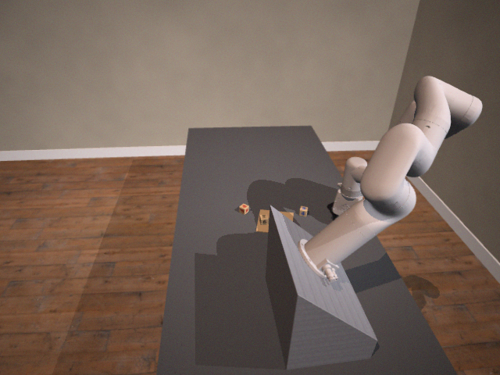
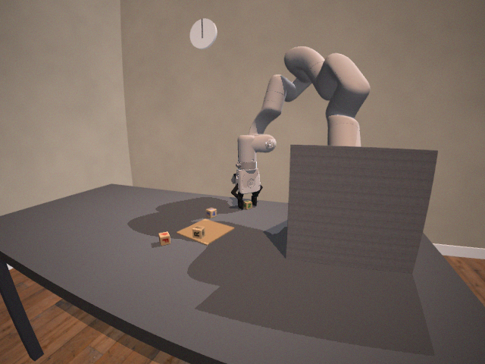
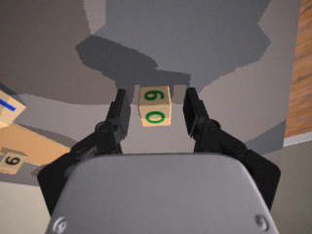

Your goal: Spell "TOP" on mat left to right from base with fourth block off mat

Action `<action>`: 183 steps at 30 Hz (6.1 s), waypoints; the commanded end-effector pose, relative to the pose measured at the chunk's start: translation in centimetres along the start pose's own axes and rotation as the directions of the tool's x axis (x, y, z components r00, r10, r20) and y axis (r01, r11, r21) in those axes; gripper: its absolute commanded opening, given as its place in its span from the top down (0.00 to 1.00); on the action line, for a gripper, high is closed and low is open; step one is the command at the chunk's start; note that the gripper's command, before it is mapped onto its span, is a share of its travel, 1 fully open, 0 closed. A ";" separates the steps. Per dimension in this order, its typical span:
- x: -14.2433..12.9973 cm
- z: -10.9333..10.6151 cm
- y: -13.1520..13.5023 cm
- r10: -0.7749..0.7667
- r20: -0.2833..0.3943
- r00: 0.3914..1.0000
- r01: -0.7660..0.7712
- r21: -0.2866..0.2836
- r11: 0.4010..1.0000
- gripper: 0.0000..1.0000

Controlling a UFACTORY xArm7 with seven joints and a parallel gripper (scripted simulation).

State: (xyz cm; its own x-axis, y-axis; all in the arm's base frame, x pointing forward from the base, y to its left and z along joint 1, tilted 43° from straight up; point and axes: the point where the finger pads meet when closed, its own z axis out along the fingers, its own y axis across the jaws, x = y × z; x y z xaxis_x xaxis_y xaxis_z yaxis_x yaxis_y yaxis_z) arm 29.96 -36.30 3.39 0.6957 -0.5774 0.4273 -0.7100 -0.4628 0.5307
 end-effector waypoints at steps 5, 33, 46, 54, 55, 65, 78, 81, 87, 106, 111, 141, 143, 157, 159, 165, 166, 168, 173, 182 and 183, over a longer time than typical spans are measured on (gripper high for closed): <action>0.1 -0.1 -0.1 -0.001 -0.002 1.000 0.001 0.002 1.000 0.31; 0.1 -0.1 -0.1 -0.001 -0.002 1.000 0.001 0.002 1.000 0.73; 0.1 -0.1 -0.1 -0.001 -0.002 1.000 0.001 0.002 1.000 0.73; 0.1 -0.1 -0.1 -0.001 -0.002 1.000 0.001 0.002 1.000 0.73; 0.1 -0.1 -0.1 -0.001 -0.002 1.000 0.001 0.002 1.000 0.73; 0.1 -3.2 -0.1 -0.001 -0.002 1.000 0.001 0.002 1.000 0.73; 0.1 -9.8 -0.1 -0.001 -0.002 1.000 0.001 0.002 1.000 0.73; 0.1 -10.1 -0.1 -0.001 -0.002 1.000 0.001 0.002 1.000 0.73; 0.1 -10.1 -0.1 -0.001 -0.002 1.000 0.001 0.002 1.000 0.73; -0.4 -12.2 -8.9 0.331 -0.034 0.943 -0.331 0.001 0.944 0.73; -1.7 -12.5 -12.5 0.441 -0.035 0.897 -0.441 0.008 0.897 0.73; -11.1 -10.6 -24.4 0.763 0.003 0.646 -0.763 0.003 0.646 0.73; -11.1 -10.6 -24.4 0.763 0.003 0.646 -0.763 0.003 0.646 0.73; -11.1 -8.5 -24.4 0.764 0.000 0.645 -0.764 0.003 0.645 0.73; -11.1 -7.6 -24.4 0.764 0.000 0.645 -0.764 0.003 0.645 0.73; -11.0 -4.7 -24.5 0.764 0.000 0.645 -0.764 0.003 0.645 0.73; -11.0 -4.2 -24.5 0.764 0.000 0.645 -0.764 0.003 0.645 0.73; -11.0 -3.3 -24.5 0.764 0.000 0.645 -0.764 0.003 0.645 0.73; -11.0 -2.2 -24.5 0.764 0.000 0.645 -0.764 0.003 0.645 0.73; -11.0 -1.0 -24.5 0.764 0.000 0.645 -0.764 0.003 0.645 0.73; -11.0 -1.0 -24.5 0.764 0.000 0.645 -0.764 0.003 0.645 0.73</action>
State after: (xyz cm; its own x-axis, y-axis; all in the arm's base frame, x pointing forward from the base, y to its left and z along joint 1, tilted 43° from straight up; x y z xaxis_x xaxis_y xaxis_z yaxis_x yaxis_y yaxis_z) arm 39.65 -17.99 -13.46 -0.0932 -0.7248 0.6826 -0.9895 0.1434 0.0171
